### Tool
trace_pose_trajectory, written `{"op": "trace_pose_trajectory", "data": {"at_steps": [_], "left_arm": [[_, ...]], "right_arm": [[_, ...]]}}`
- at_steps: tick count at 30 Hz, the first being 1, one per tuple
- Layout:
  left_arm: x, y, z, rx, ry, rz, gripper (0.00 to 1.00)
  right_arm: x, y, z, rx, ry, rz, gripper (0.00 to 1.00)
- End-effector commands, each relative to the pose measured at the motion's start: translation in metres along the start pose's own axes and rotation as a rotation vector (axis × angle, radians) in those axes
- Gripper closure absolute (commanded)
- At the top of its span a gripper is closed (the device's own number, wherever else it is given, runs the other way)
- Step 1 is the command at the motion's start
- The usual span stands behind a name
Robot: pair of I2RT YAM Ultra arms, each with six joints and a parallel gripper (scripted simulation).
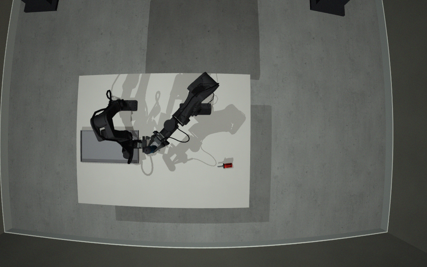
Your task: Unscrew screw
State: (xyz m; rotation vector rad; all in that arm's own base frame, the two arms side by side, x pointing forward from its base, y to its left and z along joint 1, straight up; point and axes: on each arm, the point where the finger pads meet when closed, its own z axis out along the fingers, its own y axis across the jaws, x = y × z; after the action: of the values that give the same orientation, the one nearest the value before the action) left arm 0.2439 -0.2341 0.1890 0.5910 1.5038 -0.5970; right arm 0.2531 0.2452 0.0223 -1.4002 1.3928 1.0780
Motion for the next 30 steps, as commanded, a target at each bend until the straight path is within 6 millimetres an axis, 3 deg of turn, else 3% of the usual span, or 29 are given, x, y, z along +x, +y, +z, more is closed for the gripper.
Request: {"op": "trace_pose_trajectory", "data": {"at_steps": [1,30], "left_arm": [[-0.0445,0.0019,0.0068,0.001,-0.127,-0.013,0.58],[-0.0474,0.0022,0.0101,0.000,-0.135,-0.014,0.58]], "right_arm": [[-0.0067,0.0042,0.0023,-0.020,-0.014,-0.019,0.41],[-0.0067,0.0042,0.0023,-0.020,-0.014,-0.019,0.41]]}}
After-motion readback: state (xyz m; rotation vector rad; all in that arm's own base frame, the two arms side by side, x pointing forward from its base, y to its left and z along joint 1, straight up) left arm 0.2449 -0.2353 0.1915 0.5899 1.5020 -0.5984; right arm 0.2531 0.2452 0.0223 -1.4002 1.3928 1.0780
